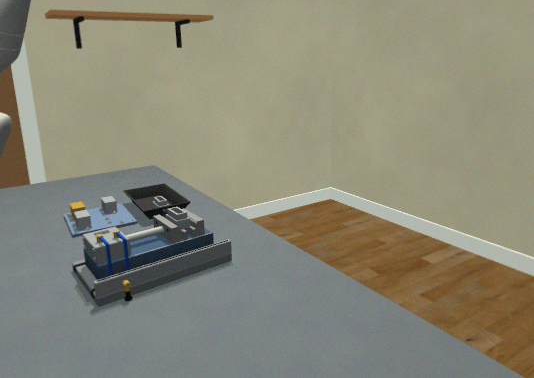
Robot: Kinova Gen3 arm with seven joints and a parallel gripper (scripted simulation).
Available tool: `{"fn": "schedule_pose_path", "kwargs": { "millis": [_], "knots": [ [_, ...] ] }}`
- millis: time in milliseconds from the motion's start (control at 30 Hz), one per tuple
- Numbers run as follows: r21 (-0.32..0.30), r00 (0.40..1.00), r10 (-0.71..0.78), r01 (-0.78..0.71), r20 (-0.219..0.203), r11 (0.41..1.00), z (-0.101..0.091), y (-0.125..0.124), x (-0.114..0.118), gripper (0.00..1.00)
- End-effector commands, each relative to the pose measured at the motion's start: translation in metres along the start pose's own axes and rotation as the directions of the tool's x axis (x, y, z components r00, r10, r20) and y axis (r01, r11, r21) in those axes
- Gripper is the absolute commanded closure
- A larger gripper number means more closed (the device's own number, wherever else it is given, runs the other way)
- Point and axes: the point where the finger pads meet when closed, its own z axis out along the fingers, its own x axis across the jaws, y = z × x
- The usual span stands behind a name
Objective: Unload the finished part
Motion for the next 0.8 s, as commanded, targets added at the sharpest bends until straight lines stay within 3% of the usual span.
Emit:
{"fn": "schedule_pose_path", "kwargs": {
  "millis": [0, 233, 267, 467, 500, 767],
  "knots": [
    [0.011, 1.000, -0.018, 0.018, 0.012, 1.000, -0.006, 0.000, -0.015, 0.00],
    [0.011, 1.000, -0.018, 0.018, 0.012, 1.000, -0.006, 0.000, -0.015, 0.00],
    [0.018, 0.999, -0.026, 0.025, 0.041, 1.000, -0.014, 0.004, -0.042, 0.00],
    [0.018, 0.999, -0.026, 0.025, 0.041, 1.000, -0.014, 0.004, -0.042, 0.00],
    [0.024, 0.997, -0.034, 0.033, 0.069, 0.999, -0.021, 0.010, -0.068, 0.00],
    [0.024, 0.997, -0.034, 0.033, 0.069, 0.999, -0.021, 0.010, -0.068, 0.00]
  ]
}}
